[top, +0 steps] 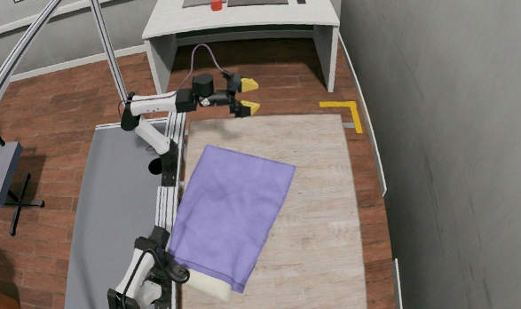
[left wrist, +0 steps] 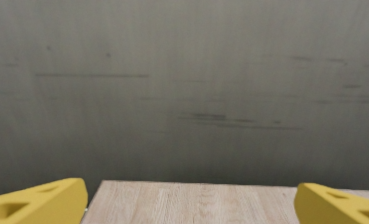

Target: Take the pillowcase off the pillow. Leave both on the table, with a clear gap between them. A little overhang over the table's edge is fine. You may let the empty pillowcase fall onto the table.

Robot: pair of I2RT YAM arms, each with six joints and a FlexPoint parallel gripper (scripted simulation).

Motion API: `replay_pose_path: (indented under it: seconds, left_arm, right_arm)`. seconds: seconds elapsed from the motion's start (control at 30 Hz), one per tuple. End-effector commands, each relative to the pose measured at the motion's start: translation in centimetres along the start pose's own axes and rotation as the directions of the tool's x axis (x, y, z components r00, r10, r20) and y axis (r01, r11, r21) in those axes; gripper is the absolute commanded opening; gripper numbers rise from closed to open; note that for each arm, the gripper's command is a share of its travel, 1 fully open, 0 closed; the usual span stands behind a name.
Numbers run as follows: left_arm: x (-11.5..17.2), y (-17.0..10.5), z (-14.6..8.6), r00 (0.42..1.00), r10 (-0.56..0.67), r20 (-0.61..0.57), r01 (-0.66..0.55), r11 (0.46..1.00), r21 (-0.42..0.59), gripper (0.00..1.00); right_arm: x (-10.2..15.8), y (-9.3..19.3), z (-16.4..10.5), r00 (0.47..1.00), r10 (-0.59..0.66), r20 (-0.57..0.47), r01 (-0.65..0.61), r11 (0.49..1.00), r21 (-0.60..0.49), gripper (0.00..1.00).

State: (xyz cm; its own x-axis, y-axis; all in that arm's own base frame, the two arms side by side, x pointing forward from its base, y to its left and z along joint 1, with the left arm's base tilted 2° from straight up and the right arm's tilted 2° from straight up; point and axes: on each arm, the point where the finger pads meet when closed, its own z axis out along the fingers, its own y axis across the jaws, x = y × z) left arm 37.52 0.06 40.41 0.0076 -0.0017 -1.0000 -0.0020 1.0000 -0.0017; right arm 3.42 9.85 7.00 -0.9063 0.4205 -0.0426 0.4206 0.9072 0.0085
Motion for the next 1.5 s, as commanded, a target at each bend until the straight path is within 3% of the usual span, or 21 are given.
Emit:
replay_pose_path:
  seconds: [0.0, 0.67, 0.7, 1.47]
  left_arm:
    - [-1.9, -0.5, -0.5, 0.999, 0.01, 0.051, -0.011, 1.0, 0.017, 1.0]
    - [-1.9, -0.5, -0.5, 0.999, 0.01, 0.051, -0.011, 1.0, 0.017, 1.0]
    - [-1.9, -0.5, -0.5, 0.999, 0.01, 0.051, -0.011, 1.0, 0.017, 0.6]
    - [-1.9, -0.5, -0.5, 0.999, -0.012, 0.051, 0.011, 1.0, 0.018, 0.6]
  right_arm:
    - [0.0, 0.9, -0.4, 1.0, 0.006, -0.002, -0.007, 0.999, -0.039, 0.0]
    - [0.0, 1.1, -0.4, 1.0, 0.001, -0.002, -0.001, 0.999, -0.048, 0.0]
    - [-0.1, 1.5, -0.7, 1.0, 0.012, -0.001, -0.012, 0.998, -0.062, 0.0]
    - [-0.1, 1.7, -0.7, 1.0, 0.009, 0.0, -0.009, 0.998, -0.07, 0.0]
